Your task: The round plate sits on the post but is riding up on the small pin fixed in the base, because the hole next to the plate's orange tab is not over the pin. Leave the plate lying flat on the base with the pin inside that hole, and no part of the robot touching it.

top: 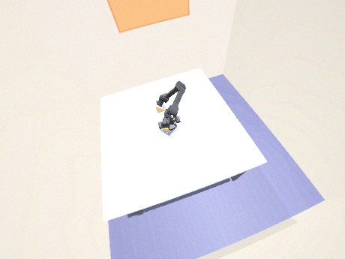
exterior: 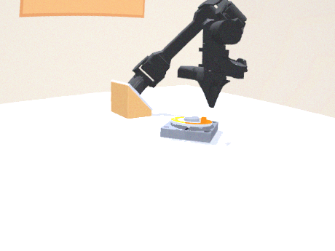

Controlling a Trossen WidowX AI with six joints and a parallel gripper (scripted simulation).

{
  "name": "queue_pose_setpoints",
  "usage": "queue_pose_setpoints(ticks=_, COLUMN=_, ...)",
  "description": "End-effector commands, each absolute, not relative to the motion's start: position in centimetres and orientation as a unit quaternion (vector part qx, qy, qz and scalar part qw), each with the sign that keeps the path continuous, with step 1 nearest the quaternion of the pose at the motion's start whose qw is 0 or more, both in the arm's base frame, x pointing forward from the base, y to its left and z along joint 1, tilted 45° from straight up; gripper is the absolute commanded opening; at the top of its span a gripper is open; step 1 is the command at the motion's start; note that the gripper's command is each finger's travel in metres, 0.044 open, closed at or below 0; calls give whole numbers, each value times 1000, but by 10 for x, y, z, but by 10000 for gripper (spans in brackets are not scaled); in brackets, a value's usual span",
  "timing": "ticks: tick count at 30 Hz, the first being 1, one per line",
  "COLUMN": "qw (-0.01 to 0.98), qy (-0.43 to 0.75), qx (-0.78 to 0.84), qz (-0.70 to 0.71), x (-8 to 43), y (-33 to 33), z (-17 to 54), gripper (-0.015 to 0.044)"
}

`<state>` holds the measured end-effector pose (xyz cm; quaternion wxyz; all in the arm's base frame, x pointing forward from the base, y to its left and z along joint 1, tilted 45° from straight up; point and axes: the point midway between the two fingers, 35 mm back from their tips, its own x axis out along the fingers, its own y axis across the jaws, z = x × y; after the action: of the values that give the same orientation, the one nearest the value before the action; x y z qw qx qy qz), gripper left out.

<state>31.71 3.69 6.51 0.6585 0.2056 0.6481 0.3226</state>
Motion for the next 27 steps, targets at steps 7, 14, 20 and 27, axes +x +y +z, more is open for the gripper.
queue_pose_setpoints(ticks=7, qw=653, qy=652, qx=210, qz=324, x=312, y=59, z=43, gripper=0)
queue_pose_setpoints(ticks=14, qw=653, qy=652, qx=210, qz=324, x=314, y=53, z=38, gripper=0)
queue_pose_setpoints(ticks=20, qw=653, qy=652, qx=210, qz=324, x=317, y=48, z=33, gripper=0)
queue_pose_setpoints(ticks=27, qw=653, qy=652, qx=210, qz=324, x=317, y=43, z=27, gripper=0)
